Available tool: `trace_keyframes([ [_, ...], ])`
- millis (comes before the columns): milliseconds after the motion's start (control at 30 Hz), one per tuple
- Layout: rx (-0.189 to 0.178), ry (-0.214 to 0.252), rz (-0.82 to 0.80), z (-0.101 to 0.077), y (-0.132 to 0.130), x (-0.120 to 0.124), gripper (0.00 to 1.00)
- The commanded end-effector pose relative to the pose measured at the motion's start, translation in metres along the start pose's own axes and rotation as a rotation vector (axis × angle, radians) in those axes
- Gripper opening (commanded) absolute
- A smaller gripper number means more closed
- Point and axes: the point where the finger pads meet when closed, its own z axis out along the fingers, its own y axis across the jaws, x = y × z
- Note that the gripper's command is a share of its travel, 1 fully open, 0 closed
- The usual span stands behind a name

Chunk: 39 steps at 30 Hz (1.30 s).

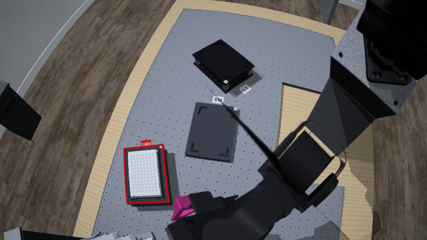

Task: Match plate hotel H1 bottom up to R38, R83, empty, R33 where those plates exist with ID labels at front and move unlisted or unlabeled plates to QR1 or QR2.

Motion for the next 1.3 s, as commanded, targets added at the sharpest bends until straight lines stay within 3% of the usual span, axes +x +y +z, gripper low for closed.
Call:
trace_keyframes([
  [0,-0.016,-0.015,0.013,0.003,0.007,0.002,1.0],
  [633,-0.016,-0.014,0.014,0.021,0.007,0.024,1.0],
  [700,-0.012,-0.002,0.01,0.024,0.006,0.02,1.0],
  [733,-0.011,-0.019,0.014,0.025,0.005,0.011,1.0],
  [1267,0.001,-0.023,0.002,0.043,-0.001,-0.008,1.0],
])
